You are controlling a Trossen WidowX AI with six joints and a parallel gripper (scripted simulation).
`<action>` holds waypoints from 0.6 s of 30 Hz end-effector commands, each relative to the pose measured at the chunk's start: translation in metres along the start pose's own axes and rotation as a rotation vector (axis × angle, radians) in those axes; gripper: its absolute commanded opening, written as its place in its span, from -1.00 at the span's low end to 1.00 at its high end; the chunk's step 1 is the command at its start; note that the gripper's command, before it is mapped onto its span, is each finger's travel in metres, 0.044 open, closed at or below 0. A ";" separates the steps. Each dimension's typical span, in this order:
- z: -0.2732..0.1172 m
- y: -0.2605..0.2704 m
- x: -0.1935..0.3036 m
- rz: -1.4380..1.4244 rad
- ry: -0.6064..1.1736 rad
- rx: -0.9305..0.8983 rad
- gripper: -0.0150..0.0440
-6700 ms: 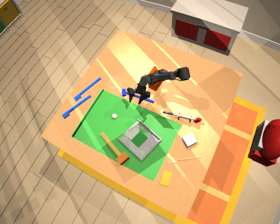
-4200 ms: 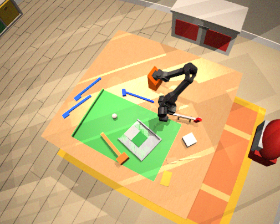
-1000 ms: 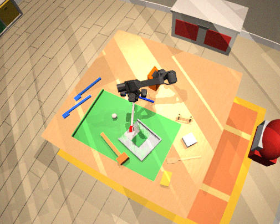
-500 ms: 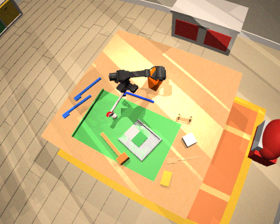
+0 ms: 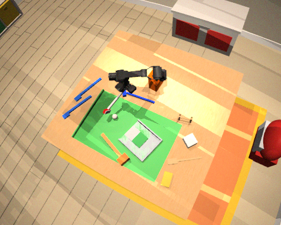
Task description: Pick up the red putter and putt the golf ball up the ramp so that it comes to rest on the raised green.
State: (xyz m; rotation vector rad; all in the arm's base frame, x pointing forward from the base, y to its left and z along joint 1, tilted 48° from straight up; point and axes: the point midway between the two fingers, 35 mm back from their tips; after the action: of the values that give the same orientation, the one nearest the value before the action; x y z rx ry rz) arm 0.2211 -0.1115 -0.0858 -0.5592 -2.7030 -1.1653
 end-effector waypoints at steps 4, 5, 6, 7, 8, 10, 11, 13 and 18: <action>0.017 0.001 0.001 0.008 -0.002 -0.011 -0.49; 0.017 0.001 0.001 0.008 -0.002 -0.011 -0.49; 0.018 0.001 0.001 0.008 -0.002 -0.011 -0.49; 0.020 0.001 0.001 0.008 -0.002 -0.011 -0.49; 0.021 0.001 0.001 0.008 -0.002 -0.011 -0.49; 0.024 0.001 0.001 0.008 -0.002 -0.011 -0.49; 0.026 0.001 0.001 0.008 -0.002 -0.011 -0.49; 0.029 0.001 0.001 0.008 -0.002 -0.011 -0.49; 0.037 0.001 0.001 0.007 -0.002 -0.012 -0.49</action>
State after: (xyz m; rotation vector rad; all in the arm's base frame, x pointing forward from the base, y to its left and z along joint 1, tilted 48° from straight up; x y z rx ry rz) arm 0.2198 -0.0859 -0.1079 -0.5576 -2.6929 -1.1698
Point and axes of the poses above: the point midway between the two fingers, 35 mm back from their tips, its own z axis out along the fingers, its own y axis across the jaws, x = y × z, and after that the axes turned 14 degrees about z, right-handed
